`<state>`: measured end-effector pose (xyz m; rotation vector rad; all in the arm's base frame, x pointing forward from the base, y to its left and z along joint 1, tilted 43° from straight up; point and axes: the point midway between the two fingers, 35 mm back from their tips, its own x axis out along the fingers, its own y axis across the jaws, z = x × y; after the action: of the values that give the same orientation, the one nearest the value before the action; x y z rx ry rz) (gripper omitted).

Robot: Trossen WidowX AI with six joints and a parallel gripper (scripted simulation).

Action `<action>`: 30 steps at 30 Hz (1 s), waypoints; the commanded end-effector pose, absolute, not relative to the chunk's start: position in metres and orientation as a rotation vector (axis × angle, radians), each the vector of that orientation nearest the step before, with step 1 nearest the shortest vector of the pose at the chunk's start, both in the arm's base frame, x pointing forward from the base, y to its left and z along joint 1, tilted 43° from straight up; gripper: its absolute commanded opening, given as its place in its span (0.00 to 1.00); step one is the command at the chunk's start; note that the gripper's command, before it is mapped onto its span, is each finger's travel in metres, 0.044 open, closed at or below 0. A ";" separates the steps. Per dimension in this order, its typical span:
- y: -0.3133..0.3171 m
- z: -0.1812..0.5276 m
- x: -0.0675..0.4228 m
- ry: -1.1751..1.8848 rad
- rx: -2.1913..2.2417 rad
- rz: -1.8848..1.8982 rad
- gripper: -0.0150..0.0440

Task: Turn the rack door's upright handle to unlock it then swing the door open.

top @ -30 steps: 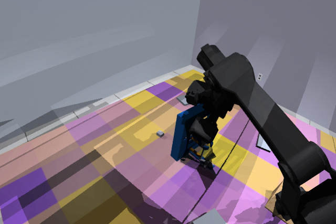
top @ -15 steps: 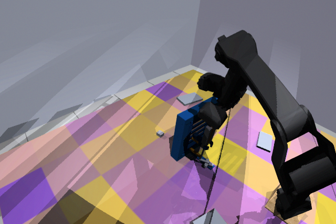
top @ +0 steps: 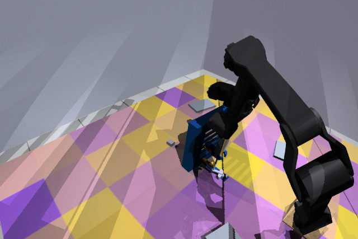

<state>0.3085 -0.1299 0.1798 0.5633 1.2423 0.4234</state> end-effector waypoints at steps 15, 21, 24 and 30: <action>-0.110 0.155 0.315 1.347 0.656 0.444 0.76; -0.104 0.148 0.317 1.380 0.681 0.448 0.76; -0.100 0.145 0.318 1.397 0.692 0.450 0.76; -0.095 0.139 0.319 1.422 0.709 0.452 0.76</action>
<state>0.3189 -0.0990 0.1457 0.6899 1.3955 0.4520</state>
